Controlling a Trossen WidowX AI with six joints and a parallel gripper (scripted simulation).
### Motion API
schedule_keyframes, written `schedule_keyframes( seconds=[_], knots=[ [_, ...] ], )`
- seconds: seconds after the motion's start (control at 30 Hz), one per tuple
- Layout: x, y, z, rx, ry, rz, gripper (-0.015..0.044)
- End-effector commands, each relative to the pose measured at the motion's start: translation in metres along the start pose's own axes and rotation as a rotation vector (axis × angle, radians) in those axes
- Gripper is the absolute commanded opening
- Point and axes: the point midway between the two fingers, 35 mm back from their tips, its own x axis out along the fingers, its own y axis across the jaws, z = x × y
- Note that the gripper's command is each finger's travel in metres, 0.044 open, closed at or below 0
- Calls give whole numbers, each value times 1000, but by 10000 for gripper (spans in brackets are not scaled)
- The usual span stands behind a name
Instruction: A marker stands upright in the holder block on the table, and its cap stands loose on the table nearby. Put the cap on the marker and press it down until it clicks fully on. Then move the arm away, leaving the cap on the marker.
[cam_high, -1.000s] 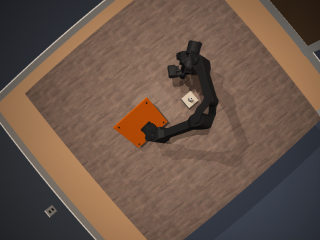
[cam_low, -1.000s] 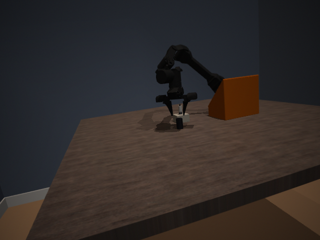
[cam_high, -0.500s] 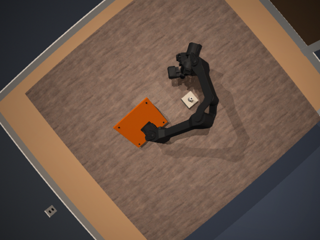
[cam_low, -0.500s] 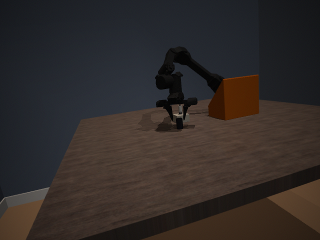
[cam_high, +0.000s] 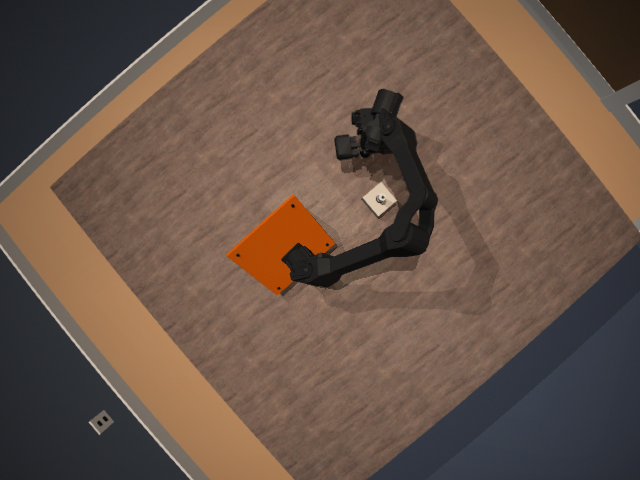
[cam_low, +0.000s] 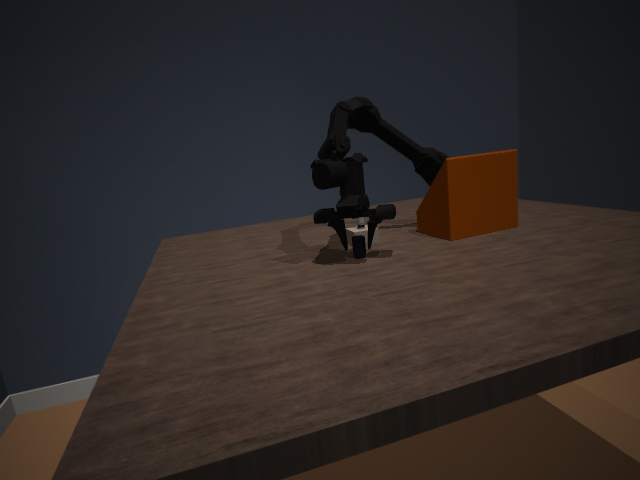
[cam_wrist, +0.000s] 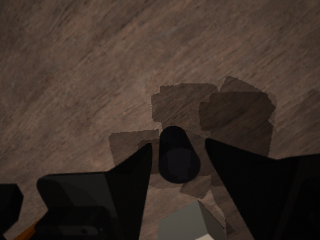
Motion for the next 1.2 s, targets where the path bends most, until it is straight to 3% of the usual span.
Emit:
schedule_keyframes(
  seconds=[0.0,0.07,0.17,0.53,0.67,1.17],
  knots=[
    [6,3,-2,-12,13,4,258],
    [6,3,-2,-12,13,4,258],
    [6,3,-1,-12,13,4,179],
    [6,3,-1,-12,13,4,105],
    [-2,2,-1,-12,12,4,0],
    [-54,2,1,-12,11,6,0]
  ],
)
